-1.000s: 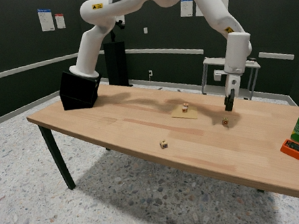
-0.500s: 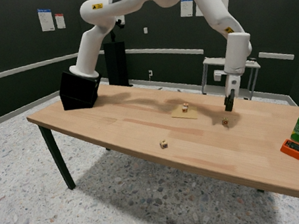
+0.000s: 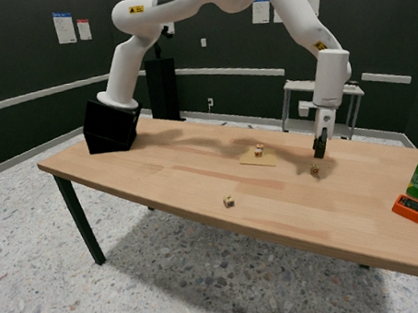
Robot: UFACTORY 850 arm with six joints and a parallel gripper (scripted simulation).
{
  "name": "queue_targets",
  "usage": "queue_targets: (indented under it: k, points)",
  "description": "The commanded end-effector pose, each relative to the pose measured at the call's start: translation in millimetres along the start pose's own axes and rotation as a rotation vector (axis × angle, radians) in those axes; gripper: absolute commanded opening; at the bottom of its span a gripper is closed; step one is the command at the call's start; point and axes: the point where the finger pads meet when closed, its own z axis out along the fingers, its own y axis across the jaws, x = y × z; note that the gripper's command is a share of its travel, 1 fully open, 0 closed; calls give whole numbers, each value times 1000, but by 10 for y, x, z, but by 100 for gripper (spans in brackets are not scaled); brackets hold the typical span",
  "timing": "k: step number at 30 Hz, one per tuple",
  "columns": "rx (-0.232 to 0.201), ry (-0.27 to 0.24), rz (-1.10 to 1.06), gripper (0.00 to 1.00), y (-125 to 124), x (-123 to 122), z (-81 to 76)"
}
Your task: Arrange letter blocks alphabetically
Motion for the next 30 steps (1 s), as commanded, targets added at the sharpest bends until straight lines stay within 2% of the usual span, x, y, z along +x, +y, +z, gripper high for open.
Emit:
queue_targets:
  k: [1,21,30]
  points:
    - [0,-2,0,64,-1,-13,30]
    - [0,-2,0,64,-1,-18,303]
    - [0,-2,0,64,-1,-20,366]
